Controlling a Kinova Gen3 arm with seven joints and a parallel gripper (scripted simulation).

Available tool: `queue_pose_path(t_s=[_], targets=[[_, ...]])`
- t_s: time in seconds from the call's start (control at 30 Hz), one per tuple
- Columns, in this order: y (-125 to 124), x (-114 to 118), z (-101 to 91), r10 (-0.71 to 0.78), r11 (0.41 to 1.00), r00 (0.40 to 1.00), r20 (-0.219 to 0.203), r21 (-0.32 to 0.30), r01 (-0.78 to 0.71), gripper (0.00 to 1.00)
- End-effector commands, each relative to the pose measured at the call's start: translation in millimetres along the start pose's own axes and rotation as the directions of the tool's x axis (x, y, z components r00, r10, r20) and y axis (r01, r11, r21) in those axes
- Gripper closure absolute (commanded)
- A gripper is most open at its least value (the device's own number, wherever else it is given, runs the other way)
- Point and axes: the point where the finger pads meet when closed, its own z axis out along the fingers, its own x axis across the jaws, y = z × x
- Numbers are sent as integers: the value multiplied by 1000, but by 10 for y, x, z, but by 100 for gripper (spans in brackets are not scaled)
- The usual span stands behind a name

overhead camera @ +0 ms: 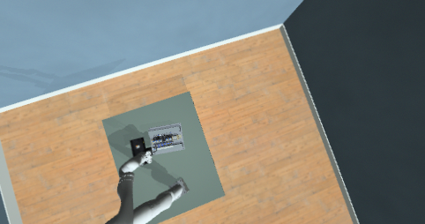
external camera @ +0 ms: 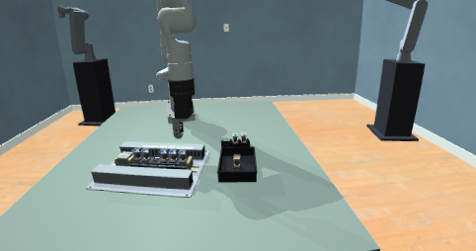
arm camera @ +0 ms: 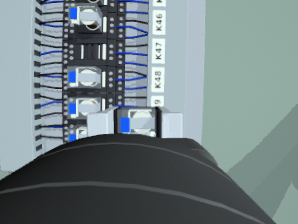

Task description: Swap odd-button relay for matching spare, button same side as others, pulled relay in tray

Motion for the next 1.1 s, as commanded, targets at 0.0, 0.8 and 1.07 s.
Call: queue_pose_path(t_s=[0.0,0.8,1.07], targets=[[-119,-90,4,18,1000,1000,2,3,-18,100],[-688,-564,10,22,1000,1000,2,4,-22,100],[-749,-617,8,17,1000,1000,4,4,-17,100]])
